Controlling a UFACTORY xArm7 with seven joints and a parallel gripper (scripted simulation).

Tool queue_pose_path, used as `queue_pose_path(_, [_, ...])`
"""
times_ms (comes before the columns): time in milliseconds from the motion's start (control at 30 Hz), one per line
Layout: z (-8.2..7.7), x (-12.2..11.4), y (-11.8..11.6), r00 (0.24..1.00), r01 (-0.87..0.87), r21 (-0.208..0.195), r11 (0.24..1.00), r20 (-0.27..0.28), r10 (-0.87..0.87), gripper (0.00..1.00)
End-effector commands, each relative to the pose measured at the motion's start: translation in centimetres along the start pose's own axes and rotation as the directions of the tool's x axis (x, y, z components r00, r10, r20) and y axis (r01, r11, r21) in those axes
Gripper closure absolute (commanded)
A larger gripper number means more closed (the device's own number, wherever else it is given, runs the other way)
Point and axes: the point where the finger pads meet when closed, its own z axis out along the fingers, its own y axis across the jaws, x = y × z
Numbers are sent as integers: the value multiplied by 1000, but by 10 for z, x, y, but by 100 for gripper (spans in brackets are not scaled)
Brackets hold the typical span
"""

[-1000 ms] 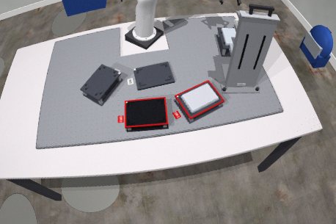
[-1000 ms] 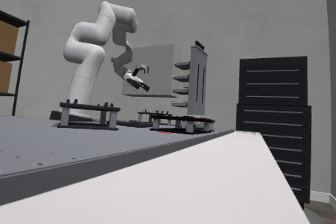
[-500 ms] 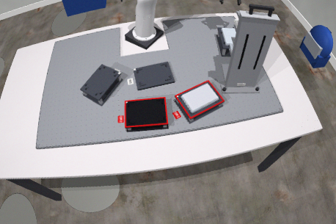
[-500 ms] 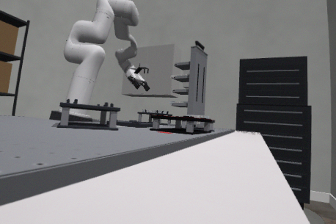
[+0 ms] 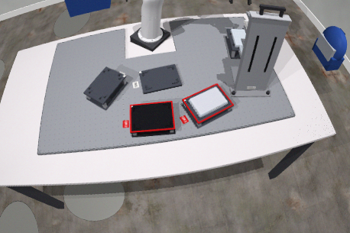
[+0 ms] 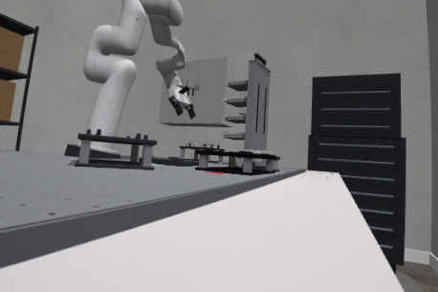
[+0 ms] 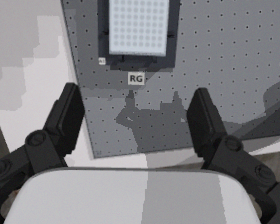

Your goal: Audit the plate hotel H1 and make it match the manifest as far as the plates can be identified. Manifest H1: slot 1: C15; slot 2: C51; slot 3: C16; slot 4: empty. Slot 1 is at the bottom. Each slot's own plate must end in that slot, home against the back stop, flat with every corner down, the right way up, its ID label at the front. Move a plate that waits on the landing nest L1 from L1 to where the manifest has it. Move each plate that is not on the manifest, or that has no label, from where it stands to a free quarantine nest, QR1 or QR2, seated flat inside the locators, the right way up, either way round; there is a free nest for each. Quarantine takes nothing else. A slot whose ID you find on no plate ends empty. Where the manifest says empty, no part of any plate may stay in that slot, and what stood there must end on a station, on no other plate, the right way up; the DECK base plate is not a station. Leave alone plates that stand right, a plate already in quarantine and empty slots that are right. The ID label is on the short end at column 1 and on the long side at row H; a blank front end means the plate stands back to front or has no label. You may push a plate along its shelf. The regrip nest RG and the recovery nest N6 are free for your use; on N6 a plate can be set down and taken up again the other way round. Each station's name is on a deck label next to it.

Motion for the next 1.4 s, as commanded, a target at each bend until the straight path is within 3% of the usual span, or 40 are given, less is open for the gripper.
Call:
queue_pose_path(0, [-1,0,0,998,2,2,1000,59,-2,0])
queue_pose_path(400, [-1,0,0,967,2,2,1000,255,-2,0])
queue_pose_path(467, [-1,0,0,967,2,2,1000,255,-2,0])
queue_pose_path(967, [-1,0,-1,874,1,2,1000,486,-3,0])
queue_pose_path(1033, [-1,0,-1,874,1,2,1000,486,-3,0])
queue_pose_path(1167, [-1,0,-1,839,1,2,1000,543,-3,0])
queue_pose_path(1367, [-1,0,-1,837,1,2,1000,547,-3,0])
